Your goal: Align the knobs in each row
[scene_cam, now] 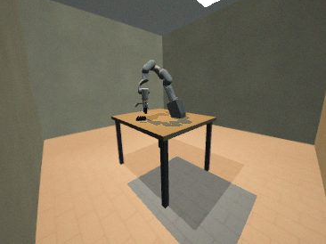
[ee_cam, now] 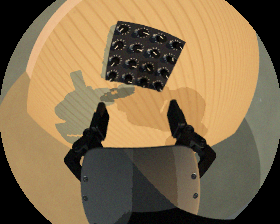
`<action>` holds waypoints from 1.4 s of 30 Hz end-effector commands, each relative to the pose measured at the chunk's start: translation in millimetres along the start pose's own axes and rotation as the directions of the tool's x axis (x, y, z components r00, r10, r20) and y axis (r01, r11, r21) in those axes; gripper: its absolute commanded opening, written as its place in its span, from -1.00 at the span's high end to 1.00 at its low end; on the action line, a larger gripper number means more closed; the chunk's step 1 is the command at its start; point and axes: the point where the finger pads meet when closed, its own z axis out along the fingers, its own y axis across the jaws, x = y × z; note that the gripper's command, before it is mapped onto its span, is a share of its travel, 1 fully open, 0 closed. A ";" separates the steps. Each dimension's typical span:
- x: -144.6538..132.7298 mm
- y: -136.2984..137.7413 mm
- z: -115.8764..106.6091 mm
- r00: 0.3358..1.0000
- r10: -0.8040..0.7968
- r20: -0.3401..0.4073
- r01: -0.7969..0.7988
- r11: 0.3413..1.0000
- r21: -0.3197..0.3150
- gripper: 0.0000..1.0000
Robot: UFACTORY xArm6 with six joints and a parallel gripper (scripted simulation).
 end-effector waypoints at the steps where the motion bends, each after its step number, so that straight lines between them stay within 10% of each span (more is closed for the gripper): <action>1: 7.6 5.4 -2.1 0.988 -0.154 0.018 0.154 0.988 0.007 -1.00; 21: 28.3 24.9 -7.5 0.801 -0.598 0.014 0.598 0.802 0.014 -1.00; 42: 51.3 50.1 -15.1 0.338 -0.941 0.000 0.941 0.338 0.019 -1.00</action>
